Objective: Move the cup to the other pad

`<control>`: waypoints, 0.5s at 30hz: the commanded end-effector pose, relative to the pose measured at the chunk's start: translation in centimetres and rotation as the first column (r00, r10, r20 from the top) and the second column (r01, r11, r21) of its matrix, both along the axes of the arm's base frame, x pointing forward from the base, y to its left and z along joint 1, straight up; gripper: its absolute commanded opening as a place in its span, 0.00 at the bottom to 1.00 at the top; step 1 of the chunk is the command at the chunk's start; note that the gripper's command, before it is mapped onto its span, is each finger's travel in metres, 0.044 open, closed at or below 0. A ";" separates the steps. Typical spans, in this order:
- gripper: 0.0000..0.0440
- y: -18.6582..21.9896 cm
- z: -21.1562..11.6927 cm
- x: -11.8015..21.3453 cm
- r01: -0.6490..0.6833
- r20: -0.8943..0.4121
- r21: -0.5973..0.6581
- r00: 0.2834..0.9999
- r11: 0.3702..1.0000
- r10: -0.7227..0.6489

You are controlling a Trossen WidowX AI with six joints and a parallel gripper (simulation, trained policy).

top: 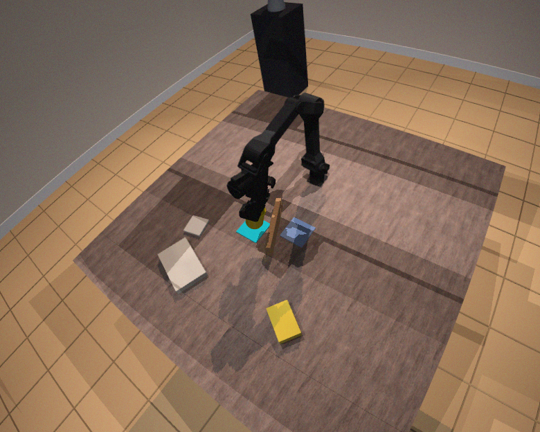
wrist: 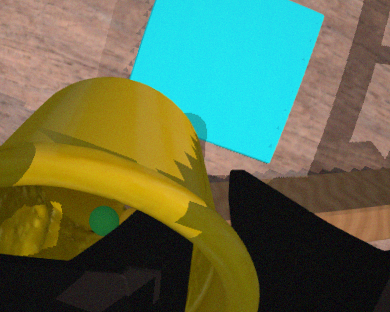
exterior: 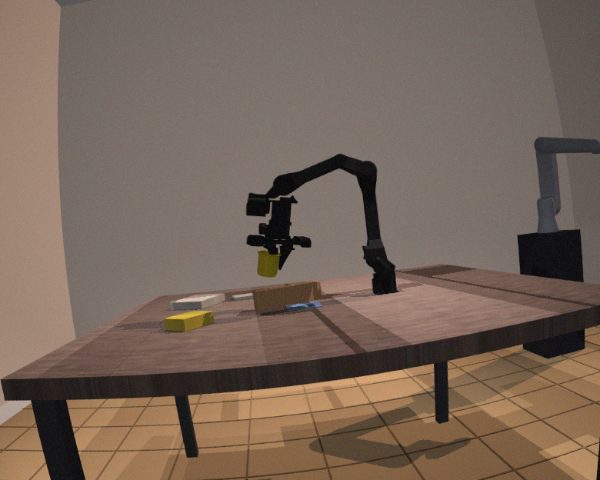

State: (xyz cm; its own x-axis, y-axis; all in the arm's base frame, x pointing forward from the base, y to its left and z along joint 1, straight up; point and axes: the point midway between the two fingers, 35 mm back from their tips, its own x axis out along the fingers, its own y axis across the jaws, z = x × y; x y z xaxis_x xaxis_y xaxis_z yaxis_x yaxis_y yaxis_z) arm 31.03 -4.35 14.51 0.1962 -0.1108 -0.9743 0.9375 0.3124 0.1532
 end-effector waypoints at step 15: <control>0.02 -3.1 -4.1 0.6 0.068 0.017 -0.014 0.998 0.998 -0.068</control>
State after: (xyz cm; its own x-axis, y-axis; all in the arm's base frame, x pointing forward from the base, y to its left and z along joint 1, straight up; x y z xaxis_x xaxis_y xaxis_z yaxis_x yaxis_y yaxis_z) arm 31.77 -7.14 11.23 0.2095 -0.1343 -0.9685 0.9522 0.2533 0.1708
